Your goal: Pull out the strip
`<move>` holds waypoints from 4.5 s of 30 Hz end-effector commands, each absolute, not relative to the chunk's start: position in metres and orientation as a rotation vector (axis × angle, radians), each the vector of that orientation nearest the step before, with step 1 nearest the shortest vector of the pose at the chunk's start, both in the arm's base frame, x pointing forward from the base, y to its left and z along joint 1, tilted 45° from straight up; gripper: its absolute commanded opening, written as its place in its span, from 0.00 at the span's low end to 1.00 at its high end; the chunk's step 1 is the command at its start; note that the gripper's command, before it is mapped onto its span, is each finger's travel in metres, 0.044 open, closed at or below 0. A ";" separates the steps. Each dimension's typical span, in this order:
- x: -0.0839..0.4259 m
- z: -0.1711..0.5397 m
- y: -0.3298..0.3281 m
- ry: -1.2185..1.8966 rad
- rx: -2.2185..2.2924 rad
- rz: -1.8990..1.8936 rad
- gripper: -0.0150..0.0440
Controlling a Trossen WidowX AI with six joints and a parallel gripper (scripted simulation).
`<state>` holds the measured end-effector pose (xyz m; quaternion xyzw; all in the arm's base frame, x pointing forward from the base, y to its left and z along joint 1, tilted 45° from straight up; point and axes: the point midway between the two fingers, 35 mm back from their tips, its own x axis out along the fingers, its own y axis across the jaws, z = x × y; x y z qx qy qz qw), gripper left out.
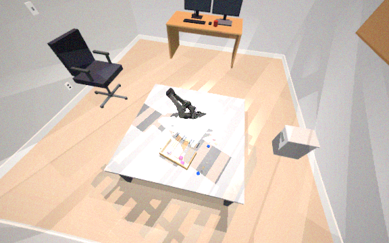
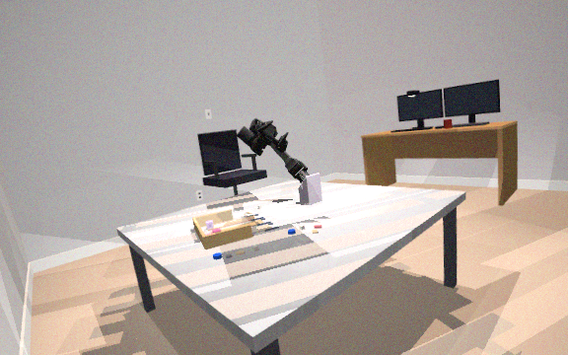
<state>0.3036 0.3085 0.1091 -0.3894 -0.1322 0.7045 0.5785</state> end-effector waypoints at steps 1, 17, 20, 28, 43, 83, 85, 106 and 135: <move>0.304 0.108 0.308 -0.292 -0.915 1.639 0.93; 0.330 0.055 0.141 0.626 -0.873 0.244 0.93; 0.320 0.064 0.106 0.617 -0.812 -0.016 0.93; 0.307 0.075 0.078 0.576 -0.754 -0.233 0.93; 0.307 0.075 0.078 0.576 -0.754 -0.233 0.93; 0.358 0.036 -0.052 1.342 -0.367 -0.818 0.25; 0.358 0.033 -0.054 1.342 -0.367 -0.818 0.25; 0.360 0.010 -0.080 1.341 -0.368 -0.819 0.25; 0.359 -0.004 -0.097 1.340 -0.370 -0.821 0.25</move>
